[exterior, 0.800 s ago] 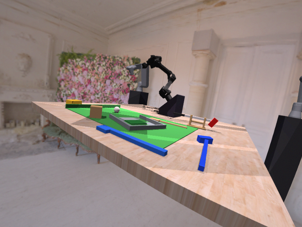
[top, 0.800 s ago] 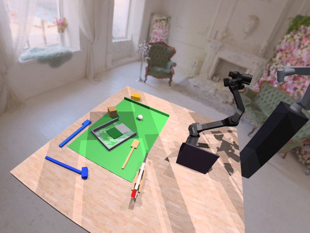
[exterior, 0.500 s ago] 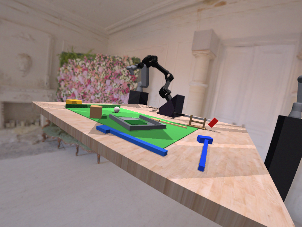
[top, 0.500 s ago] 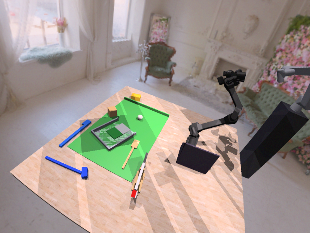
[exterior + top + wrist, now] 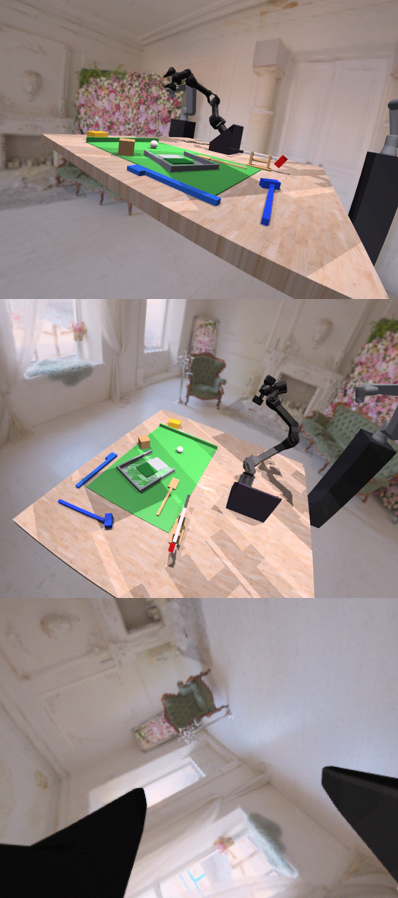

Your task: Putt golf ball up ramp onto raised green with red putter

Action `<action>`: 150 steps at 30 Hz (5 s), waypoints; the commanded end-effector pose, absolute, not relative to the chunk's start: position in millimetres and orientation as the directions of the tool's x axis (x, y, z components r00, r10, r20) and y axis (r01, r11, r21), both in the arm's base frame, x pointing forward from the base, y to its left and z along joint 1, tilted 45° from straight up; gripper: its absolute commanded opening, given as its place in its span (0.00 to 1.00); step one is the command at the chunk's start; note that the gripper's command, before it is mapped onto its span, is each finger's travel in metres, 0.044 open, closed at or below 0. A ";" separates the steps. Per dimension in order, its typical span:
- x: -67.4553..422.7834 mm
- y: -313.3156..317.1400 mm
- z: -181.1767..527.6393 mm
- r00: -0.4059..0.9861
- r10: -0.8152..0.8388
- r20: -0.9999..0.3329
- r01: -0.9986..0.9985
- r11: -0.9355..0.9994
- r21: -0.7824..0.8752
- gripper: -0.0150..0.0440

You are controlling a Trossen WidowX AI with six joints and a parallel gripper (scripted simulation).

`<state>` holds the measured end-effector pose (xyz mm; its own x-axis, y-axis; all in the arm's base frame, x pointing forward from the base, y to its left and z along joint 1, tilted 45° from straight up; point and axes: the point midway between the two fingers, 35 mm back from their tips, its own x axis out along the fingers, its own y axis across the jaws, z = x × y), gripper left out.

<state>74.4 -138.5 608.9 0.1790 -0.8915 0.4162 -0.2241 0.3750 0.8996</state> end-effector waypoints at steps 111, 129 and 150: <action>243.4 85.9 -164.3 0.010 -0.480 -0.877 -0.988 -0.142 0.066 0.69; 244.2 91.6 -159.6 0.010 -0.479 -0.878 -0.988 -0.142 0.066 0.25; 253.4 136.8 -75.3 0.025 -0.488 -0.873 -1.000 -0.013 -0.021 0.25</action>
